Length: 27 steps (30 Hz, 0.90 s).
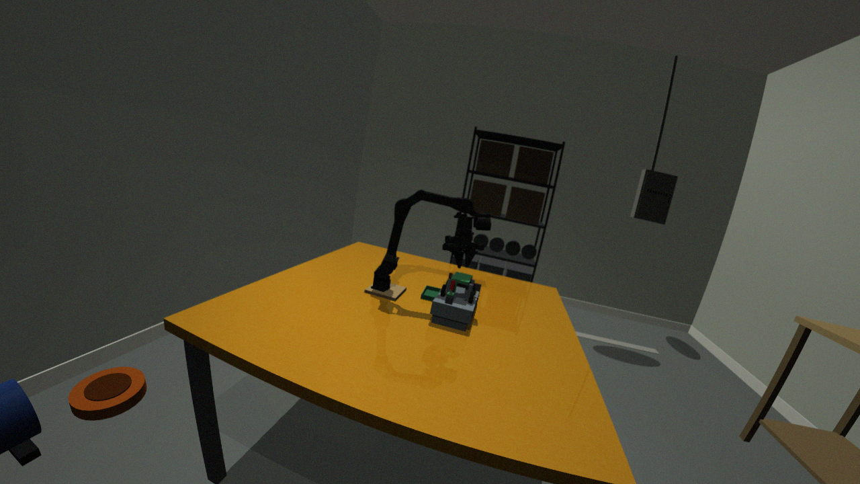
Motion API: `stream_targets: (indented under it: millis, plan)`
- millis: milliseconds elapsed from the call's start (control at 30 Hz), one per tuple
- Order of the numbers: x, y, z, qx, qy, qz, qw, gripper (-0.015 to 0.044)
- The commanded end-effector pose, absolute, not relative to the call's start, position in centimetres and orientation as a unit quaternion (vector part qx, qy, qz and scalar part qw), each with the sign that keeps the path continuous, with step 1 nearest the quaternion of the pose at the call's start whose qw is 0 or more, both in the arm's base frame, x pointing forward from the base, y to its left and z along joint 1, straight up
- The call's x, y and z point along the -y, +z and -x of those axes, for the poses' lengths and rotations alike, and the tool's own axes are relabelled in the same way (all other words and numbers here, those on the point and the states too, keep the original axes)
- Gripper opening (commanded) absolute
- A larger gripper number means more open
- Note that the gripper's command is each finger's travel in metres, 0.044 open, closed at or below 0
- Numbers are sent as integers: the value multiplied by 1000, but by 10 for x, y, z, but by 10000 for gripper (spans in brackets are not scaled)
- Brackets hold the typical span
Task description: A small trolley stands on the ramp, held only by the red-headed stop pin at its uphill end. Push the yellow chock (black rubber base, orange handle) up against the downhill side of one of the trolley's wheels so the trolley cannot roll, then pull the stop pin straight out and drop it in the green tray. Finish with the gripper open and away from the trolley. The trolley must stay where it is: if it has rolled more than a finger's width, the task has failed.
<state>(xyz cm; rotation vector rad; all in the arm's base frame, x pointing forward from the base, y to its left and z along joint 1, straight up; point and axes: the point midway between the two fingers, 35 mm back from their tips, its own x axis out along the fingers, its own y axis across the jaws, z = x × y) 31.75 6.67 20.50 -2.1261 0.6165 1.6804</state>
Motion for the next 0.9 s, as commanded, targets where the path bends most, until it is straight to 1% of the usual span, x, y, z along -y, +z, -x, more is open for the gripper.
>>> stream_targets:
  millis: [0,267,333,867]
  plan:
    - [-32,209,-324,-318,562,721,252,190]
    - [43,217,-324,-507,455,620,389,190]
    - [55,219,-322,-534,433,600,408,190]
    - [60,207,-323,-538,430,598,410,190]
